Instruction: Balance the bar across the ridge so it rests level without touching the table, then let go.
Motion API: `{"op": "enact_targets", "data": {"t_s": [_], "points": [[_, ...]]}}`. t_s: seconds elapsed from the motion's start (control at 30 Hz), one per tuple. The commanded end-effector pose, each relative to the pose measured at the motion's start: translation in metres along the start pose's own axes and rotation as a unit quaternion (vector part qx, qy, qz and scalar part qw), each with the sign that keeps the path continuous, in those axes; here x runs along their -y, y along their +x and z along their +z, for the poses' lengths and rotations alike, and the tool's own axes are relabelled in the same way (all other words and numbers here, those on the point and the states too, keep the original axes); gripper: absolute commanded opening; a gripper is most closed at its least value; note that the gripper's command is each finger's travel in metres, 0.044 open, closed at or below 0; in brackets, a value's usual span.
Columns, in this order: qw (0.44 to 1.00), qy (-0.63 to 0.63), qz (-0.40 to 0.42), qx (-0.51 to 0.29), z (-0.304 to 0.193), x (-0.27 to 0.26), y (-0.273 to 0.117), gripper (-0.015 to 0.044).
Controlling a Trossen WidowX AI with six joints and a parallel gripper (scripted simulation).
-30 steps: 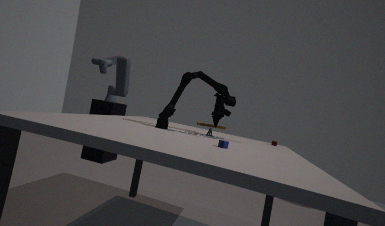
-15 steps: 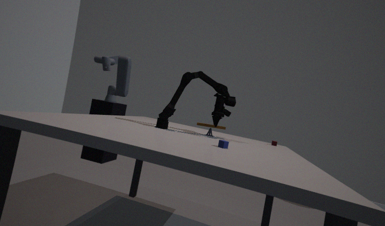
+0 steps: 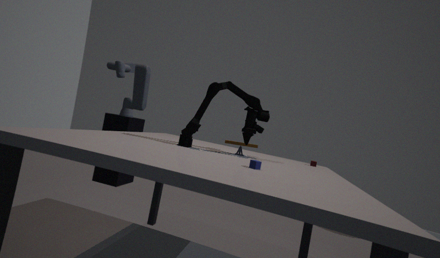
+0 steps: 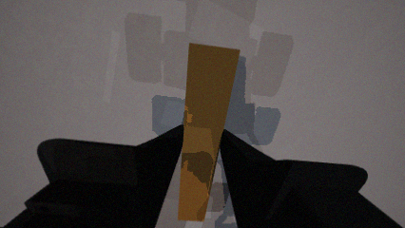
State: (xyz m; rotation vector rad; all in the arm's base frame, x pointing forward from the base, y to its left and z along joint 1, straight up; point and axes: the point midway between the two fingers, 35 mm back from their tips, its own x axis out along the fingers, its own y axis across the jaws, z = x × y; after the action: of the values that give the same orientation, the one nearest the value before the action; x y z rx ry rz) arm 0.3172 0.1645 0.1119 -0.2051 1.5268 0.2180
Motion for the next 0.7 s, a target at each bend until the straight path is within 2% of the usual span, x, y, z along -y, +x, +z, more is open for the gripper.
{"op": "enact_targets", "data": {"t_s": [0.0, 0.67], "points": [[1.0, 0.0, 0.002, 0.0, 0.0001, -0.0007, 0.0007, 0.0], [1.0, 0.0, 0.002, 0.0, 0.0001, -0.0007, 0.0024, 0.0]]}}
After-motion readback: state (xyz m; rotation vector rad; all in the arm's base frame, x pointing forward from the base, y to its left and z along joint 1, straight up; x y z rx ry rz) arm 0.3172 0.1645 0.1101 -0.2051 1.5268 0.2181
